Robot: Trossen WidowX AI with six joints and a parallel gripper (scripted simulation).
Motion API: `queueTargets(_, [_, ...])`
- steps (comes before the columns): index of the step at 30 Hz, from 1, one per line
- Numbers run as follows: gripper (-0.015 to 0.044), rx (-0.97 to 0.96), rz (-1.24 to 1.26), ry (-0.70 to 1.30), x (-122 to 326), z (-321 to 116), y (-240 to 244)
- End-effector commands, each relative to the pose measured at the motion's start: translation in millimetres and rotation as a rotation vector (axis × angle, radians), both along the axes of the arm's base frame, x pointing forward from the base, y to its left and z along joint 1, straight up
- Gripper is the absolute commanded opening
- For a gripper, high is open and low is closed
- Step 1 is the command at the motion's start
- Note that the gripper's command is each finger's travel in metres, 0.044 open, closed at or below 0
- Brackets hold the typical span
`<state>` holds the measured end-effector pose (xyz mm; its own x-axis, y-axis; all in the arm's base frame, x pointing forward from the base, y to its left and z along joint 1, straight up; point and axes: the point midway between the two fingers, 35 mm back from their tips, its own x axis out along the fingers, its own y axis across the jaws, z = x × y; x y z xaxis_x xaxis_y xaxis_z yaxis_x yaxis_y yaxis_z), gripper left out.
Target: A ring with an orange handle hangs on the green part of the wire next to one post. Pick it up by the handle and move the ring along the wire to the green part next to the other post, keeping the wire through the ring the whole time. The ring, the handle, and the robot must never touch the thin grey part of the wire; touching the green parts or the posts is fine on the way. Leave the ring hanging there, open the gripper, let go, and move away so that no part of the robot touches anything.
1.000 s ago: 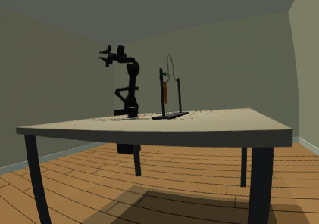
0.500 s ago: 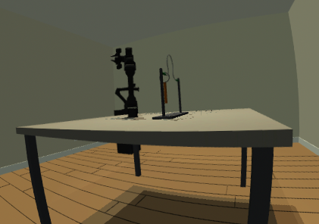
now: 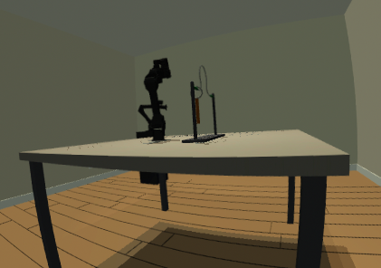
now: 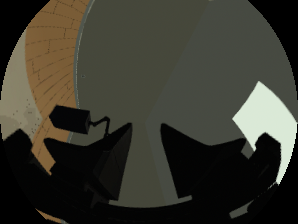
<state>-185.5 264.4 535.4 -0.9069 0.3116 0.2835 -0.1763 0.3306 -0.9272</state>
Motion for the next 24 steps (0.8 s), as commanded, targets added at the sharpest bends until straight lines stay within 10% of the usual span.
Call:
queueTargets(1, [0.016,-0.058,-0.138,0.037,33,-6,29])
queueTargets(24, [0.016,-0.199,-0.864,0.33,259,-18,83])
